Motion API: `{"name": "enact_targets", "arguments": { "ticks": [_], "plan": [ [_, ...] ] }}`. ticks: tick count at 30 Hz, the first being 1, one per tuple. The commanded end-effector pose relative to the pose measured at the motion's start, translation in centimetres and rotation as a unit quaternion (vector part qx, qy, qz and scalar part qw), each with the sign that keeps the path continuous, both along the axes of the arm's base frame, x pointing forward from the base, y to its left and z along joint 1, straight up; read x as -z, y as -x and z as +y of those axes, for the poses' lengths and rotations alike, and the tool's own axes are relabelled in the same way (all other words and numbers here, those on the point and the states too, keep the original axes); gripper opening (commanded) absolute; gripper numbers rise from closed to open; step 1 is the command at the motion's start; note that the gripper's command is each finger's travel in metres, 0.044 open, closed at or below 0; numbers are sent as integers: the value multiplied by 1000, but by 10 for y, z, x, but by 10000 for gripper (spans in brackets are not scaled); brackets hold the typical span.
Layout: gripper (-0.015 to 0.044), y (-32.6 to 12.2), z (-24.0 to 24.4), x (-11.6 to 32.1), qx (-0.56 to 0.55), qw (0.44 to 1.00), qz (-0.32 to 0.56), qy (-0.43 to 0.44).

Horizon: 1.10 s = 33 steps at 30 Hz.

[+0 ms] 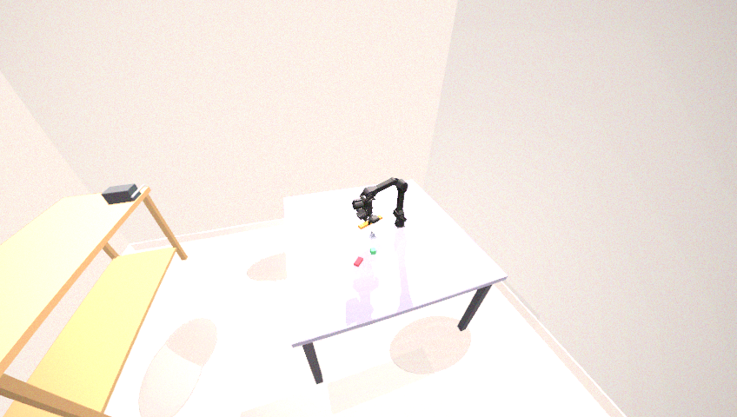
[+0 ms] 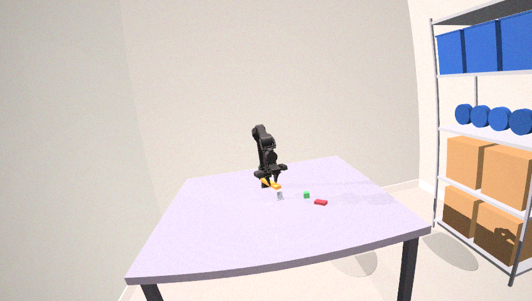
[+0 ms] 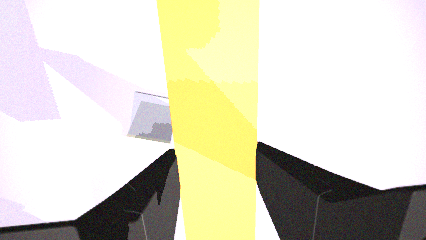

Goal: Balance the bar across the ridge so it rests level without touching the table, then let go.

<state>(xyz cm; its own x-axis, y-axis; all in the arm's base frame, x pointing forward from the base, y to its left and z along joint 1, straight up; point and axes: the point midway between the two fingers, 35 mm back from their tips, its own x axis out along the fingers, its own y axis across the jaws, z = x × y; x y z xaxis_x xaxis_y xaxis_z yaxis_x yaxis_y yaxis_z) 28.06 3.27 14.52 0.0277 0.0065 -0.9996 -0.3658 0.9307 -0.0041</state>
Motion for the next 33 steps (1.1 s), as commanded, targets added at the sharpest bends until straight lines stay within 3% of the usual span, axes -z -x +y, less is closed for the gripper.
{"name": "enact_targets", "arguments": {
  "ticks": [1, 8, 33],
  "plan": [
    [0, 1, 13, 0, 42, 999, 1, 0],
    [0, 4, 38, -1, 131, 991, 2, -4],
    [0, 2, 38, 34, 139, 990, 2, -4]
  ]
}}
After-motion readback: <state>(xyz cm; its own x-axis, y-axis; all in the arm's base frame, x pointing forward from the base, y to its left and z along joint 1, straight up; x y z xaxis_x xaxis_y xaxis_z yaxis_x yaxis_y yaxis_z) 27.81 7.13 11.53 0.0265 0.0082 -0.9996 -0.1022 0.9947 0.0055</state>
